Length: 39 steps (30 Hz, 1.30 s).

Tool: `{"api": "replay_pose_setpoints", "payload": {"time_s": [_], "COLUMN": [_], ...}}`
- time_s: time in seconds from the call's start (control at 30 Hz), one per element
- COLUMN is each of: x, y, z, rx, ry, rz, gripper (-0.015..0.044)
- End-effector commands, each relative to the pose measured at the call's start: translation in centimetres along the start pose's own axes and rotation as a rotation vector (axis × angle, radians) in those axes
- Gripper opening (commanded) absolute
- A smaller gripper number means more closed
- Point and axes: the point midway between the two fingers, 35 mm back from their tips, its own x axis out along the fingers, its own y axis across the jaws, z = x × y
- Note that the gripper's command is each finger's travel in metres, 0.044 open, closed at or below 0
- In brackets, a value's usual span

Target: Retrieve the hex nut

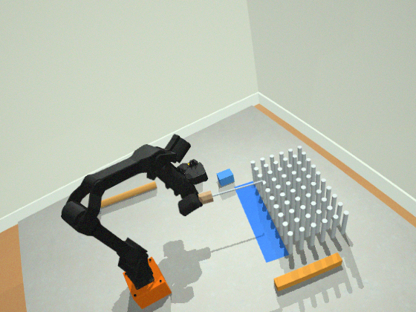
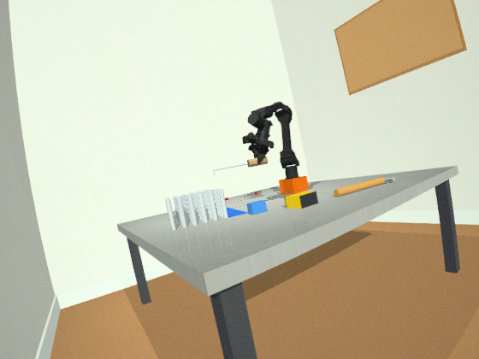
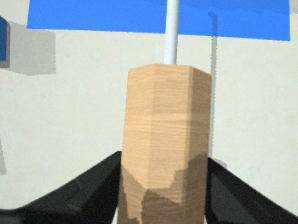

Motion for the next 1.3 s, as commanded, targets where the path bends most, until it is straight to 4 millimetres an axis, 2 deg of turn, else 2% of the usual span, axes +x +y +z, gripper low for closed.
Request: {"api": "replay_pose_setpoints", "payload": {"time_s": [0.0, 0.13, 0.4, 0.9, 1.0, 1.27], "x": [-0.2, 1.2, 6.2, 13.8, 14.3, 14.4], "y": [0.2, 0.6, 1.3, 0.6, 0.4, 0.4], "z": [0.0, -0.2, -1.5, -5.8, -6.2, -5.8], "rx": [-0.014, -0.014, -0.014, -0.01, -0.01, -0.01], "ry": [-0.014, -0.015, -0.015, -0.015, -0.016, -0.016], "rz": [0.017, 0.018, 0.02, 0.02, 0.021, 0.021], "gripper": [0.0, 0.0, 0.0, 0.0, 0.0, 0.0]}}
